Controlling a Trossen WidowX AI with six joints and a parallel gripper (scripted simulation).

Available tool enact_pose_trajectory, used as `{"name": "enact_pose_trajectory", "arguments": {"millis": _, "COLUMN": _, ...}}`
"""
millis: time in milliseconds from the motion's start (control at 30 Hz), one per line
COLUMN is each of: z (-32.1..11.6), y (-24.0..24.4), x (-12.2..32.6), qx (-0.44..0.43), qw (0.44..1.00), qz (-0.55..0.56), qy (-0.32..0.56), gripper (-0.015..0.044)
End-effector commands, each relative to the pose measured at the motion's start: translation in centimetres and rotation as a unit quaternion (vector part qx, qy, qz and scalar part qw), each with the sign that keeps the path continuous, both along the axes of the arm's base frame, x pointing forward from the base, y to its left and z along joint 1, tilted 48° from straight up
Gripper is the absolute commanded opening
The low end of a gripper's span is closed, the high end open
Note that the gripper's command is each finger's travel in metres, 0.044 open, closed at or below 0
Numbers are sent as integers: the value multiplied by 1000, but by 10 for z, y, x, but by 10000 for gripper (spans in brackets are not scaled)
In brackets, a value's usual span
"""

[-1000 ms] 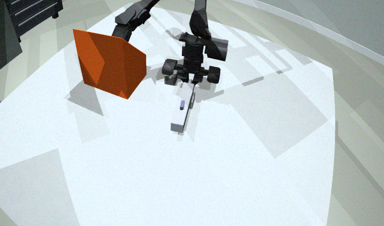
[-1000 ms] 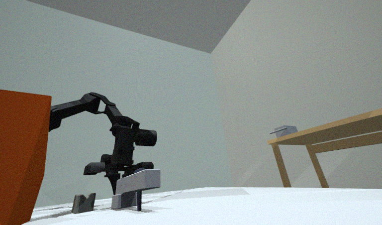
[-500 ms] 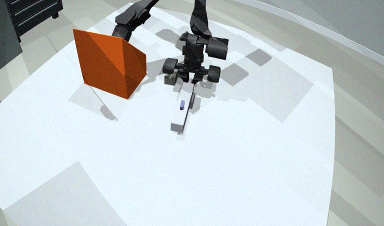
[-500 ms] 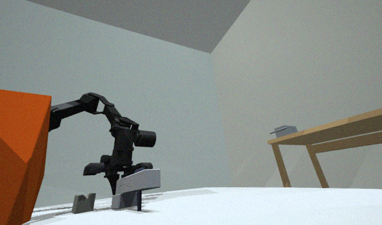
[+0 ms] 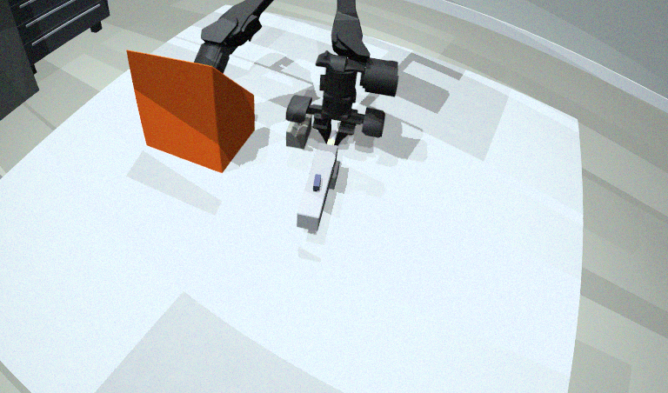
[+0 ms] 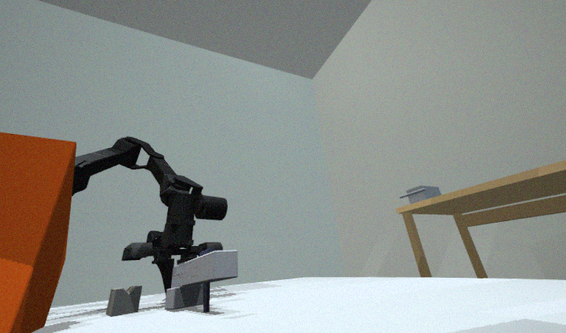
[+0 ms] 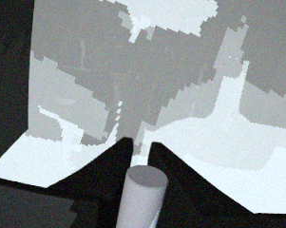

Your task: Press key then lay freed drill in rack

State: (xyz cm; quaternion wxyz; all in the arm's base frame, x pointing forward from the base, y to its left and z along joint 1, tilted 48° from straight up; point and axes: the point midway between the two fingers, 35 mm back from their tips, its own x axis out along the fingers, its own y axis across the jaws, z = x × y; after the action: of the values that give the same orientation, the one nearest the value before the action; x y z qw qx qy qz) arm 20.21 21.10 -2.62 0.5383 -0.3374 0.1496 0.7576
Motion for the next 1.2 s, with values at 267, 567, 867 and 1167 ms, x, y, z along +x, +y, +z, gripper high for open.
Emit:
{"name": "enact_pose_trajectory", "arguments": {"millis": 267, "z": 15, "y": 12, "x": -6, "qx": 0, "qw": 1000, "qz": -2, "qy": -2, "gripper": 0}}
{"name": "enact_pose_trajectory", "arguments": {"millis": 567, "z": 10, "y": 9, "x": -5, "qx": 1, "qw": 1000, "qz": 0, "qy": 1, "gripper": 236}}
{"name": "enact_pose_trajectory", "arguments": {"millis": 867, "z": 7, "y": 7, "x": -3, "qx": 0, "qw": 1000, "qz": -2, "qy": -2, "gripper": 440}}
{"name": "enact_pose_trajectory", "arguments": {"millis": 1167, "z": 5, "y": 6, "x": -2, "qx": 0, "qw": 1000, "qz": -2, "qy": -2, "gripper": 440}}
